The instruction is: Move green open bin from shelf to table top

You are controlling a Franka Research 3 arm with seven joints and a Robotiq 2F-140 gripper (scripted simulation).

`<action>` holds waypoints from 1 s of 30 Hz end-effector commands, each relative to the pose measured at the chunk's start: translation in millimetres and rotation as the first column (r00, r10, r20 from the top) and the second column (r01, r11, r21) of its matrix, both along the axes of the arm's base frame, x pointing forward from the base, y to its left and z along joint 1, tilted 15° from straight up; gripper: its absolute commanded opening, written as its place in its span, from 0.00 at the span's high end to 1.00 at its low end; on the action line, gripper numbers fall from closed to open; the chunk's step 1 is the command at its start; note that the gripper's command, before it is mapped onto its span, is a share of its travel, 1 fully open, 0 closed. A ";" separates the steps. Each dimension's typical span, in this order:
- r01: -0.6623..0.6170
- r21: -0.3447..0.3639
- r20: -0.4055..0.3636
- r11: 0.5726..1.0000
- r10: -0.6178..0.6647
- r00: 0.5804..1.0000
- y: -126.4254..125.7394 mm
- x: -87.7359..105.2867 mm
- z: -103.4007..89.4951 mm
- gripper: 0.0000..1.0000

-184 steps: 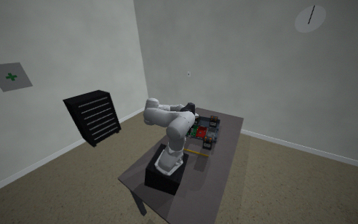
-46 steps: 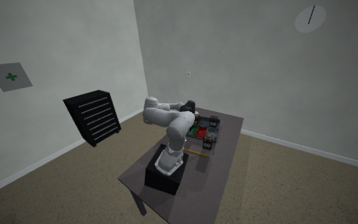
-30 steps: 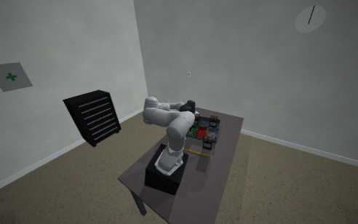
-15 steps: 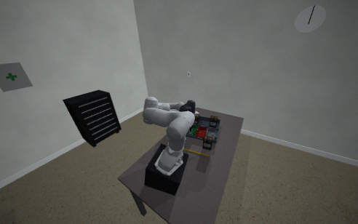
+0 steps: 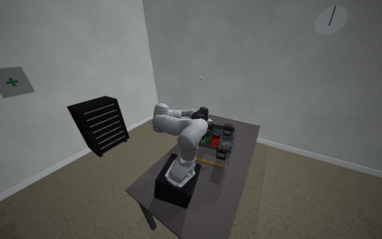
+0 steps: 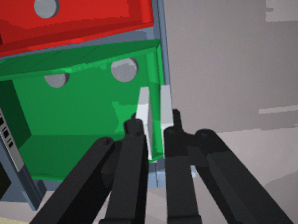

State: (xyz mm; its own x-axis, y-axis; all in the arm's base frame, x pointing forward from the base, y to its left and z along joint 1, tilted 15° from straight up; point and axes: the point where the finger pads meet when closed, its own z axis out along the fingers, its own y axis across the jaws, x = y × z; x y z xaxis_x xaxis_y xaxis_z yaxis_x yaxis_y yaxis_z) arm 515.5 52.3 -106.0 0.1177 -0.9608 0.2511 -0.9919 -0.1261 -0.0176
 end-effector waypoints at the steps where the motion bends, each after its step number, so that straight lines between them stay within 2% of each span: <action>1: -0.002 0.000 0.007 1.000 0.002 1.000 1.3 3.2 2.8 1.00; 6: -0.002 0.000 0.007 1.000 0.002 1.000 1.3 3.2 2.8 1.00; 11: -0.002 0.000 0.007 1.000 0.002 1.000 -3.9 -29.6 -0.6 1.00; 23: -0.002 0.000 0.007 1.000 0.002 1.000 -3.9 -29.6 -0.6 1.00; 28: -0.002 0.000 0.007 1.000 0.002 1.000 -8.1 -60.6 -2.0 1.00; 30: -0.002 0.000 0.007 1.000 0.002 1.000 -8.1 -60.6 -2.0 1.00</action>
State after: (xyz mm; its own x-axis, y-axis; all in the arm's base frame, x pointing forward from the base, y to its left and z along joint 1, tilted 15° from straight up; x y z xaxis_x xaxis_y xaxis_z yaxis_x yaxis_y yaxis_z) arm 457.4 43.0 -109.0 0.1048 -0.9613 0.2548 -0.9935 -0.1126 -0.0162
